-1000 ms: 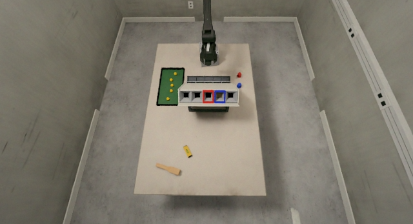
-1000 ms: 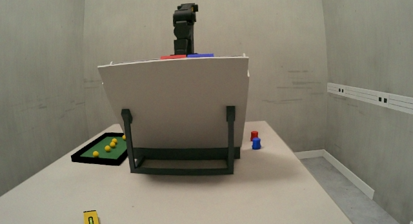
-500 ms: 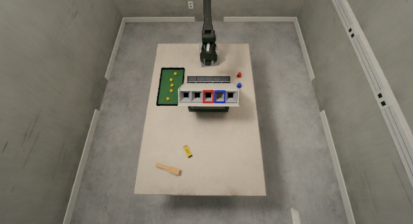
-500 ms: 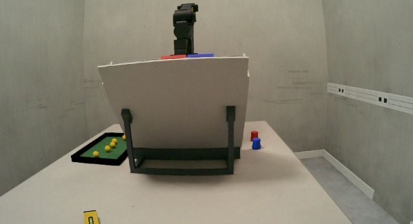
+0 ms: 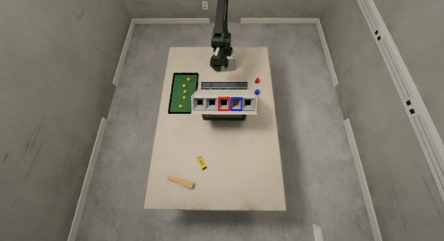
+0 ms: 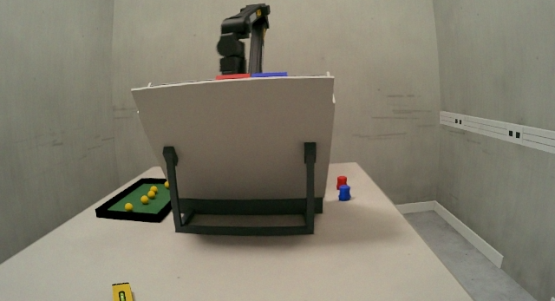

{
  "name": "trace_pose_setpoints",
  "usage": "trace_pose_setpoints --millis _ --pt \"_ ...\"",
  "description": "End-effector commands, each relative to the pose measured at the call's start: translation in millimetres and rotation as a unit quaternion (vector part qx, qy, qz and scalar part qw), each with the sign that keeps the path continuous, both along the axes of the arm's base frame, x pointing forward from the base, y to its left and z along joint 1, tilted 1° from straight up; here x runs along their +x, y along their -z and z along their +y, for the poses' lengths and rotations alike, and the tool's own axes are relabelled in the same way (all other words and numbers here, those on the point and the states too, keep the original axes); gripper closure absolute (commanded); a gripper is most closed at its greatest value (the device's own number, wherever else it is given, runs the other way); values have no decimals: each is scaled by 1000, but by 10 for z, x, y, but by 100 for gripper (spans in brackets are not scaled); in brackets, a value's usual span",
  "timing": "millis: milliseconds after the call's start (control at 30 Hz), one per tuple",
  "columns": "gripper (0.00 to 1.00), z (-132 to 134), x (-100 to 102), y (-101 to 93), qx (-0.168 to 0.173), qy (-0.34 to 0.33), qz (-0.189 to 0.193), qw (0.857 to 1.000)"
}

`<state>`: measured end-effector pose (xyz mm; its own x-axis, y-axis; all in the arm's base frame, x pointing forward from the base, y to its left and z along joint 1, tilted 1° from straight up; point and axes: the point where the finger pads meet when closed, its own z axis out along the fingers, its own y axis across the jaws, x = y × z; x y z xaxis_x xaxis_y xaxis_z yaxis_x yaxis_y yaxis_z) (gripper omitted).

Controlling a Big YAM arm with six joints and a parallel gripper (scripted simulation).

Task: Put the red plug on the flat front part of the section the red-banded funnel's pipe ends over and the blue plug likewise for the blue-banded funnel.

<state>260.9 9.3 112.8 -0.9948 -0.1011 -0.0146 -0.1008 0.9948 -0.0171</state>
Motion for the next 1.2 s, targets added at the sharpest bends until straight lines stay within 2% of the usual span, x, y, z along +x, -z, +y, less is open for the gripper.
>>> trace_pose_setpoints --millis 0,233,867,1167 --pt "20 -327 111 195 0 -21 3 1000" --pt "20 -948 227 495 0 -21 3 1000" --pt "20 -1123 248 568 -5 -34 -2 999" --pt "20 -1923 -23 744 -6 -28 -4 1000"
